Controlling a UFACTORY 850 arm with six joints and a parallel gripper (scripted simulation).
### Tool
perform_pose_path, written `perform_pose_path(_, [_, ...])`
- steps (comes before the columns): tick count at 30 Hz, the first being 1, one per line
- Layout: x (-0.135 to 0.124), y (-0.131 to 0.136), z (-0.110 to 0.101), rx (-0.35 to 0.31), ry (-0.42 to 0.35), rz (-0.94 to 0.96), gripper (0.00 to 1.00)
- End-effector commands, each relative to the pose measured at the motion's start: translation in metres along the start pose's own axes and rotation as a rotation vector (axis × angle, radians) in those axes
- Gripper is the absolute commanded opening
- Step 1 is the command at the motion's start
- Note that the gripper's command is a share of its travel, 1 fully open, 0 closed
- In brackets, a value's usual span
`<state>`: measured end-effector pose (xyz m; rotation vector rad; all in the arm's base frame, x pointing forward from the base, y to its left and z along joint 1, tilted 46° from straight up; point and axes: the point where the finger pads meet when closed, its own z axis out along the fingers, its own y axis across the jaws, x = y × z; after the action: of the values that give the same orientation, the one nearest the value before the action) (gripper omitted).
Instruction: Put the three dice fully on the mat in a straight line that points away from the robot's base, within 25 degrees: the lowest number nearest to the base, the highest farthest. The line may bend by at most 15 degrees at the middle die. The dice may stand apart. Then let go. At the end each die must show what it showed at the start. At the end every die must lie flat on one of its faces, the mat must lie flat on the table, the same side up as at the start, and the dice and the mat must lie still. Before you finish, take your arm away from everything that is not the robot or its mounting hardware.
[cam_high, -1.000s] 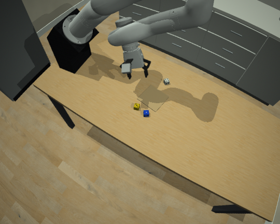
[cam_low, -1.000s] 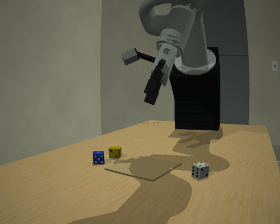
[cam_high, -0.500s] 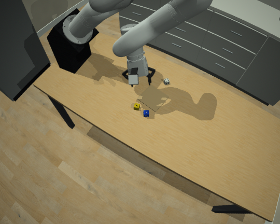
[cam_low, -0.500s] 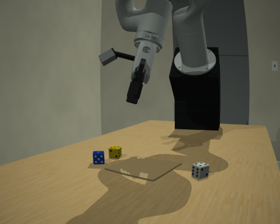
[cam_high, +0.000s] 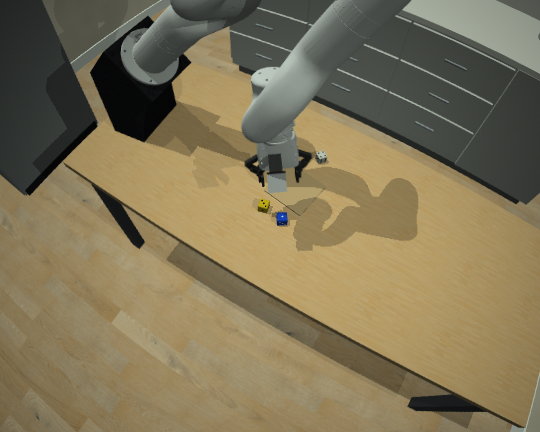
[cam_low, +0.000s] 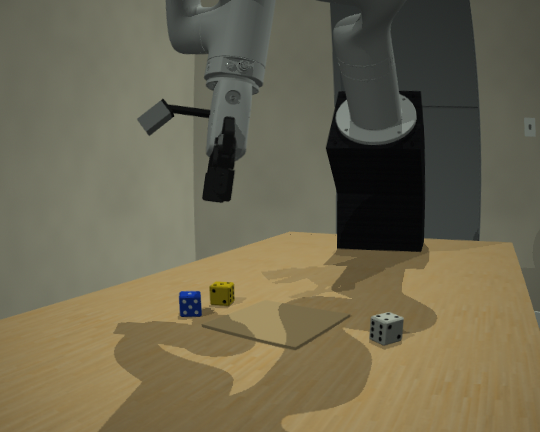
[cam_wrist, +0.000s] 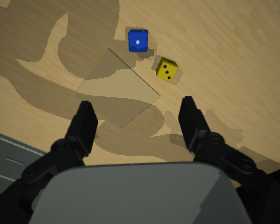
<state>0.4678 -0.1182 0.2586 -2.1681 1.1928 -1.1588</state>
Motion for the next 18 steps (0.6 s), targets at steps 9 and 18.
perform_pose_path(9, [0.034, -0.011, 0.011, -0.039, -0.111, -0.081, 1.0])
perform_pose_path(18, [0.048, -0.014, 0.014, -0.058, -0.145, -0.114, 1.0])
